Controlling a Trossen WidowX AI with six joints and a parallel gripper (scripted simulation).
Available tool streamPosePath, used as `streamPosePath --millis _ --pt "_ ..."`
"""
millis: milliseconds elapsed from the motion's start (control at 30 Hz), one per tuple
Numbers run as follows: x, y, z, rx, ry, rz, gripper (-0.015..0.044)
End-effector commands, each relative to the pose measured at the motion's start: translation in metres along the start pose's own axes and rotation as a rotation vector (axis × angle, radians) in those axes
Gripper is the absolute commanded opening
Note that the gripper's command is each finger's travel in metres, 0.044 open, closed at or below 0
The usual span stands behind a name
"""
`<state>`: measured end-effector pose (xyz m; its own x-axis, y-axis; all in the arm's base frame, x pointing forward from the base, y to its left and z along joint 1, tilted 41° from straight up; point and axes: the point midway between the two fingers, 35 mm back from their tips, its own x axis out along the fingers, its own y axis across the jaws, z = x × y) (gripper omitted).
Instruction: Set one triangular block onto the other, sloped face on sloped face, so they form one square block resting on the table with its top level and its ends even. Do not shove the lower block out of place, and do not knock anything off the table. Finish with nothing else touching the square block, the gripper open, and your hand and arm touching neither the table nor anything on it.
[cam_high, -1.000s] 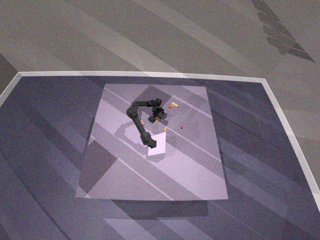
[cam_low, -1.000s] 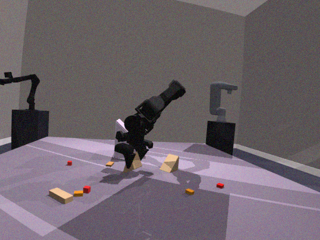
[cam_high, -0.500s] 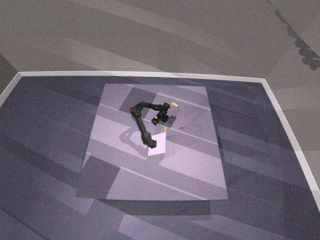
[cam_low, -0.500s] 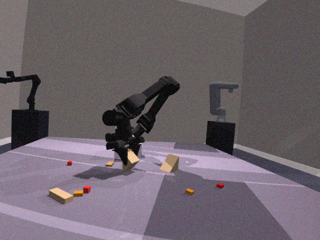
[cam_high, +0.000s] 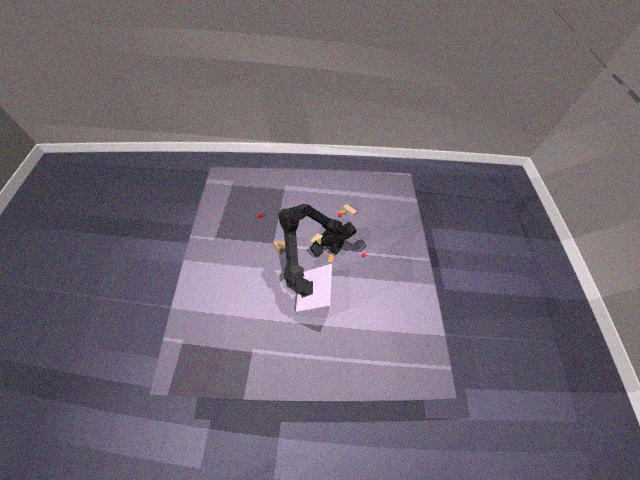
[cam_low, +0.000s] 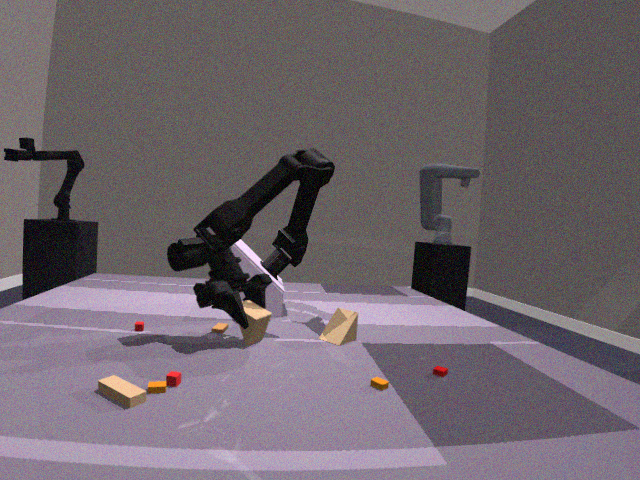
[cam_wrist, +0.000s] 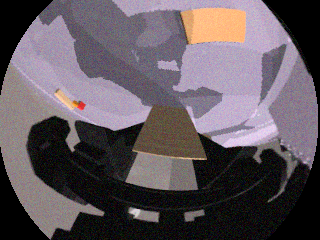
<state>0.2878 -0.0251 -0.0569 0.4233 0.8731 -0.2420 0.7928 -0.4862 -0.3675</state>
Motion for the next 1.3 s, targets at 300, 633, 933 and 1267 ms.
streamPosePath --millis 300,633,933,1267 --pt "0.0 0.0 0.0 0.0 0.0 0.0 0.0263" --pt "0.0 0.0 0.0 0.0 0.0 0.0 0.044" --pt "-0.032 0.005 -0.024 0.001 -0.01 0.009 0.044" --pt "-0.078 0.0 -0.063 -0.002 -0.001 0.002 0.044"
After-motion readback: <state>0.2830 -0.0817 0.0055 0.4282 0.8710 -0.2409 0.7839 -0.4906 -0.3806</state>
